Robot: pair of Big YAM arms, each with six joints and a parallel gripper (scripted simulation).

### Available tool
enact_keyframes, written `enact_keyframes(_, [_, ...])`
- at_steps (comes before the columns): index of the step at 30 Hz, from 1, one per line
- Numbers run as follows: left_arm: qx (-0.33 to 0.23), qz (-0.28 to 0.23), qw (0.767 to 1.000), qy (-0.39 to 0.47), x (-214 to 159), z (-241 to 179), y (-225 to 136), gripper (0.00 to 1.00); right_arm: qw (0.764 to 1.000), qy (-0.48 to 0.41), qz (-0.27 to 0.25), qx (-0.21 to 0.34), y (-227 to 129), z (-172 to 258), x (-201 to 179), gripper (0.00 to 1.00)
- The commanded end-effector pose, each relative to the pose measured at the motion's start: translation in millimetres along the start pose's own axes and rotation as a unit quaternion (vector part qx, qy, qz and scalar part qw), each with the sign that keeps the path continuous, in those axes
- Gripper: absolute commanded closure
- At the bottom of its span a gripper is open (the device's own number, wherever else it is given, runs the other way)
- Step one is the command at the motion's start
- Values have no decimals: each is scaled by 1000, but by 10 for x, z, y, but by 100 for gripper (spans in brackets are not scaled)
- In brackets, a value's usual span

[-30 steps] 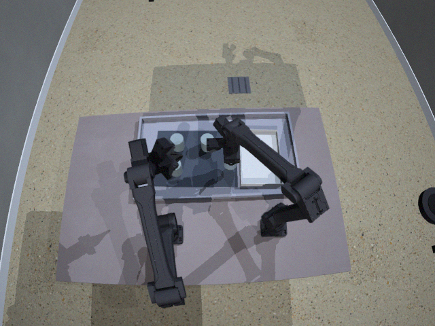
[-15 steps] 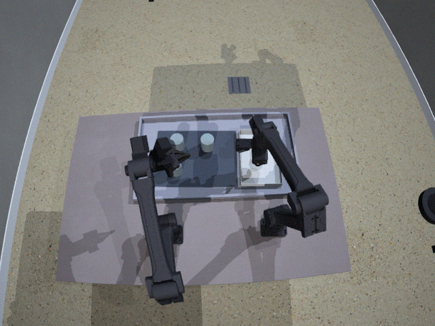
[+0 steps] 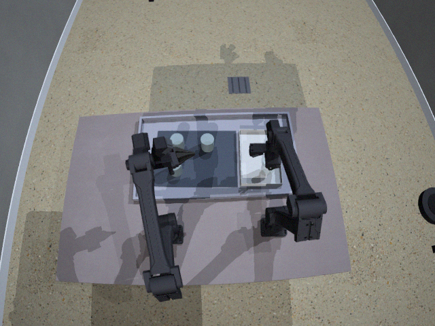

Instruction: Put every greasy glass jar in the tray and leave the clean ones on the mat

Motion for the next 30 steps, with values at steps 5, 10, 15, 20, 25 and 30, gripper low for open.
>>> enact_keyframes(5, [-4, -13, 1000, 27, 42, 60, -10, 100, 999, -22, -10, -31, -166, -148, -116, 38])
enact_keyframes(10, [-4, -12, 1000, 27, 41, 60, -10, 100, 999, -6, -10, -32, -171, -162, -187, 38])
enact_keyframes(15, [-4, -12, 1000, 29, 49, 50, -13, 100, 1000, -11, -5, -8, 103, -65, -74, 38])
enact_keyframes(20, [-3, -12, 999, 29, 49, 49, -13, 100, 1000, -11, -5, -8, 195, -90, -119, 38])
enact_keyframes(25, [-2, -12, 999, 32, 68, 44, -15, 100, 1000, -11, -7, -18, 261, -259, -169, 38])
enact_keyframes(30, [-2, -12, 999, 32, 68, 44, -15, 100, 1000, -12, -6, -14, 369, -111, -150, 38])
Point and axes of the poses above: on each arm, the point where the finger pads meet when closed, its own y axis out along the fingers, its own z axis across the jaws, x = y × z, the point moved 8 cm from there along -y, back along the fingers, and after that the axes turned 14 degrees about y, right-handed, at the moved point
